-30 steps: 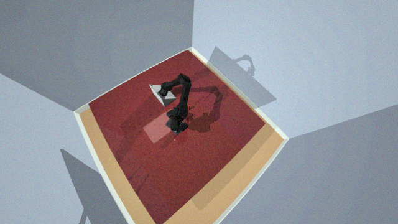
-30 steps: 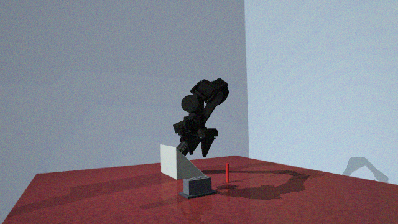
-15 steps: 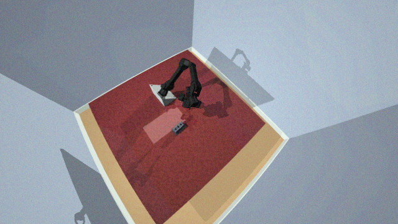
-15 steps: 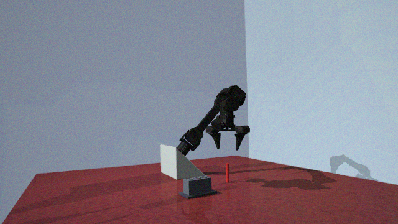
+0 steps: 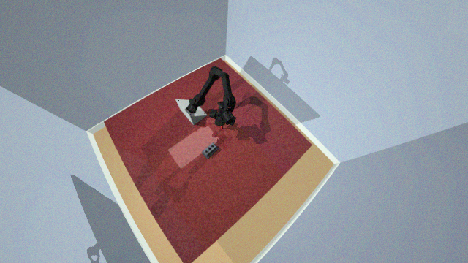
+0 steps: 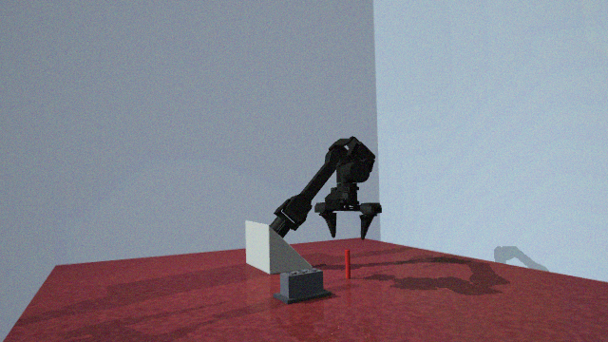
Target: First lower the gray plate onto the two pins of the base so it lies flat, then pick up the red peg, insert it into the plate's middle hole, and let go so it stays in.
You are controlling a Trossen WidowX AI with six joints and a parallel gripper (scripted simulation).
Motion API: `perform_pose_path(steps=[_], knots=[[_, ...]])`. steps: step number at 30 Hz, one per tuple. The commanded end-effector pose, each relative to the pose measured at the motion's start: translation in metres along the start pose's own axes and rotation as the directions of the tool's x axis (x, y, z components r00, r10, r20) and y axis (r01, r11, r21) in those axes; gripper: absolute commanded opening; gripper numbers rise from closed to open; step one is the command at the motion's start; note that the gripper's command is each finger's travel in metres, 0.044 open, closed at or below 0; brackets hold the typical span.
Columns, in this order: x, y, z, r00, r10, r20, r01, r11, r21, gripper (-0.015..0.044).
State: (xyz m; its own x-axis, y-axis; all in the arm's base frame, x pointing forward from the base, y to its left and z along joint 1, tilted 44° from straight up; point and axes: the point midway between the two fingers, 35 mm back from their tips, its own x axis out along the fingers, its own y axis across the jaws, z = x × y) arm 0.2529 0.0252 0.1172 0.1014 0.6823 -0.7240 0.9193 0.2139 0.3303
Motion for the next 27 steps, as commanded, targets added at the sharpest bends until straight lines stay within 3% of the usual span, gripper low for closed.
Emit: perform_pose_path(steps=[1,27], knots=[[0.015,-0.001,-0.001,1.0,0.004,-0.003,-0.004,1.0,0.003,0.044],[0.051,-0.001,0.001,1.0,0.004,-0.002,-0.004,1.0,0.002,0.044]])
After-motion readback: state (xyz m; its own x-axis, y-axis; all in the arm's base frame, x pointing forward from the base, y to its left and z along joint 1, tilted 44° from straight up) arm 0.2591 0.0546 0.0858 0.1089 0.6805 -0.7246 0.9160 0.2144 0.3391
